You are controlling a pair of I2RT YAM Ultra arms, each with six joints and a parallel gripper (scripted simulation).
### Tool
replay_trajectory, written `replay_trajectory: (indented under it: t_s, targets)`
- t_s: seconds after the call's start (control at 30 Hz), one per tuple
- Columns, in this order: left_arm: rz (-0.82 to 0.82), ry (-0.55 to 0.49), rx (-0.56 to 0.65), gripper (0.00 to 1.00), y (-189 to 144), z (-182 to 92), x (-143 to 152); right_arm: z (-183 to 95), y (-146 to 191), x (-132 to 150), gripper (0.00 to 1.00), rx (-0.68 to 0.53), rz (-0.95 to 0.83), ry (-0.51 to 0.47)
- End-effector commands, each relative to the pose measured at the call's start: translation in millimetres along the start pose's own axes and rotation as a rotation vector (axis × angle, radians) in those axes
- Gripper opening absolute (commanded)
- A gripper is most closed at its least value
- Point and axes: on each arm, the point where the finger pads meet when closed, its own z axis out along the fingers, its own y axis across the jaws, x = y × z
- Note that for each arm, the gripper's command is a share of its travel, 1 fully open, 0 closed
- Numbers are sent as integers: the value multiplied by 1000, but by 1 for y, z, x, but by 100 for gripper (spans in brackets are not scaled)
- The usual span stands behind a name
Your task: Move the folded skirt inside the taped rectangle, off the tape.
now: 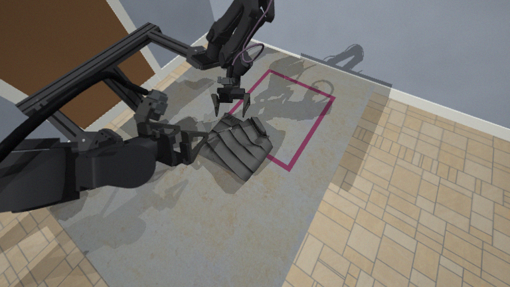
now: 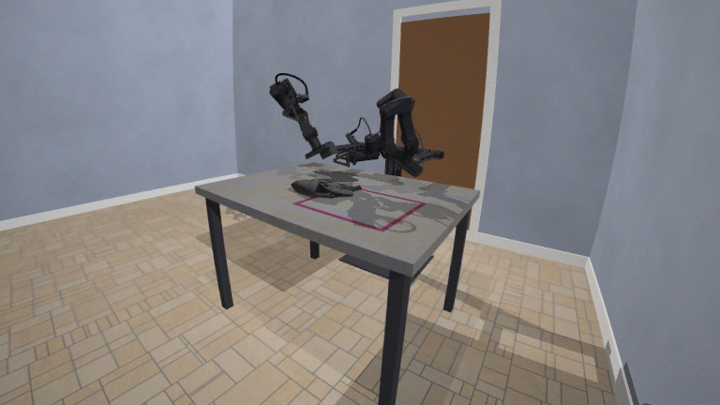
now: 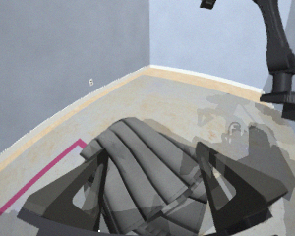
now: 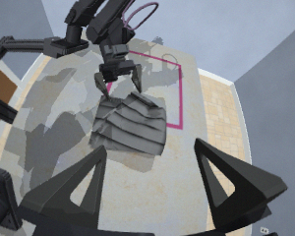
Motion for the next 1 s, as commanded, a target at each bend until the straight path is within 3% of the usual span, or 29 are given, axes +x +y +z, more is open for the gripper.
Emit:
replay_trajectory:
  t_s: [0.0,0.53,0.57,0.87,0.9,0.97]
  targets:
    - [6,-16,-1,100,1,1,-5,-3,-3,-5,100,12,-9,-8]
    - [6,-16,-1,100,1,1,-5,-3,-3,-5,100,12,-9,-8]
    - [-16,22,-19,90,-2,-12,-4,-7,5,4,90,47,32,10]
    - [-167,236,-267,90,18,-83,2,-25,64,44,90,239,305,104]
    - [-182,220,-313,90,31,-84,-14,-28,70,49,90,261,337,115]
    - [-218,267,-367,90,36,-101,-14,-32,83,59,90,304,401,137]
